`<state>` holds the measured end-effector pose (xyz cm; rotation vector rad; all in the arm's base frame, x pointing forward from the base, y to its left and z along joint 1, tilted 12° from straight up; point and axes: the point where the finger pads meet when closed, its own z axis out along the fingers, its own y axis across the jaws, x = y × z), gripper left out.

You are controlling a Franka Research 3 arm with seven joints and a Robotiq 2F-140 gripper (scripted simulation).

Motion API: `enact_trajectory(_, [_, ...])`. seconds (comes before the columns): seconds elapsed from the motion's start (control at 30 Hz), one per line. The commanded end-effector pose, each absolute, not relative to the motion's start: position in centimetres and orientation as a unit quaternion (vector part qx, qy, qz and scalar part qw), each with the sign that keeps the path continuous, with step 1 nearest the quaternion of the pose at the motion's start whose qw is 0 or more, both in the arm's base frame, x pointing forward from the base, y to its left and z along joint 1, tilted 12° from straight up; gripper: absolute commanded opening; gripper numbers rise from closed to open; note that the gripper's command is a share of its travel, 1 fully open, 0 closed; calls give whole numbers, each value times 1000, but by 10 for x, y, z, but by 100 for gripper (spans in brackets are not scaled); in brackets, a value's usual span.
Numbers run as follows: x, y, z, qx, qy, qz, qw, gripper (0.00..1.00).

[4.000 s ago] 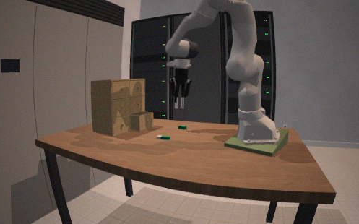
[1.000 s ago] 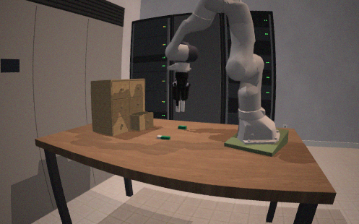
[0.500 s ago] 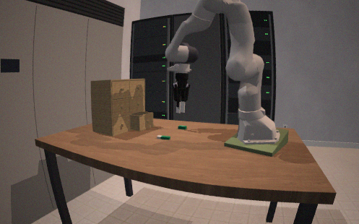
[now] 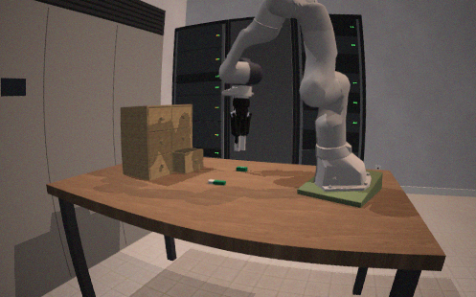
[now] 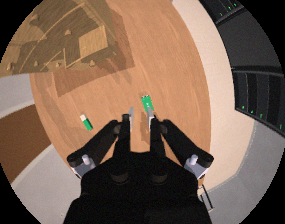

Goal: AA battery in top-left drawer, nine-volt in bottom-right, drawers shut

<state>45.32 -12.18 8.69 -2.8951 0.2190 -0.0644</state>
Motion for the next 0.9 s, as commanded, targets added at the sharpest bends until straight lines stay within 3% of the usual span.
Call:
enact_trajectory(0.0, [455, -125, 87, -992, 54, -27, 115, 20])
enact_trajectory(0.87, [455, -127, 82, -993, 23, -29, 112, 20])
